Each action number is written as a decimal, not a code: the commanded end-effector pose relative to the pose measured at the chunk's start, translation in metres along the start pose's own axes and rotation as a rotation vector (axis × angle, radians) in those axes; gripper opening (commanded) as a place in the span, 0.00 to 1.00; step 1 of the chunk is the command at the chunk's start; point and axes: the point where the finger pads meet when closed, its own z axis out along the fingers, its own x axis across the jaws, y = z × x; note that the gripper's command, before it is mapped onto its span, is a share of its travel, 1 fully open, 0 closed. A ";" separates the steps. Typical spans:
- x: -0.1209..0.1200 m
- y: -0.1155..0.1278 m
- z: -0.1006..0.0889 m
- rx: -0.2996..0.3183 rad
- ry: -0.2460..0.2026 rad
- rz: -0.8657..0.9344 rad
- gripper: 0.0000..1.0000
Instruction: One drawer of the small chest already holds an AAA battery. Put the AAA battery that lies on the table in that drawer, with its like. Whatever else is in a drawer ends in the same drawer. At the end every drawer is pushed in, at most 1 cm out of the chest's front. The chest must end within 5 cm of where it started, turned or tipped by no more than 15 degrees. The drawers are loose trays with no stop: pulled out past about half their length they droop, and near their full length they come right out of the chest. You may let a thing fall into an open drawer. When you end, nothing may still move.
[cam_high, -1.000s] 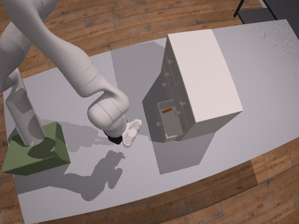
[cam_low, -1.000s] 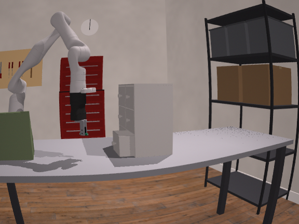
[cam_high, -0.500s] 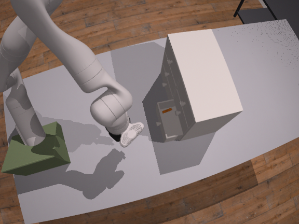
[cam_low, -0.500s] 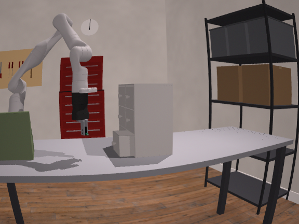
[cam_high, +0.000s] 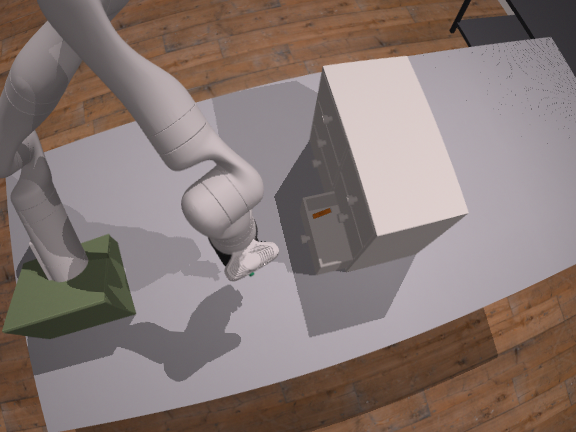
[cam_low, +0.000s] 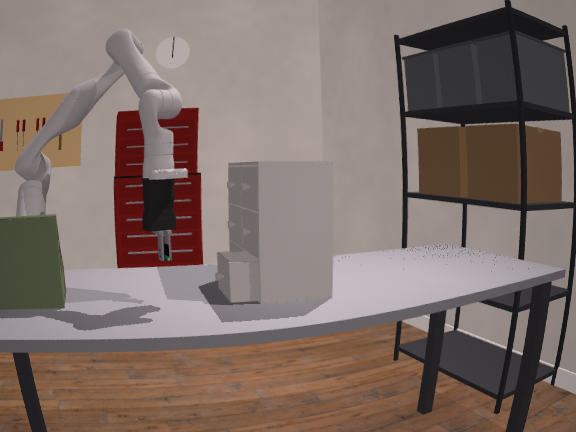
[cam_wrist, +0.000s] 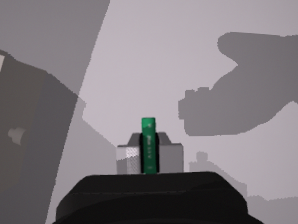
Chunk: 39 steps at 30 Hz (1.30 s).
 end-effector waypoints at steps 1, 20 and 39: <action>-0.003 0.001 0.001 0.003 0.006 0.039 0.24; -0.010 0.002 0.001 0.004 0.006 0.442 0.24; -0.018 0.002 0.001 0.005 0.005 0.829 0.24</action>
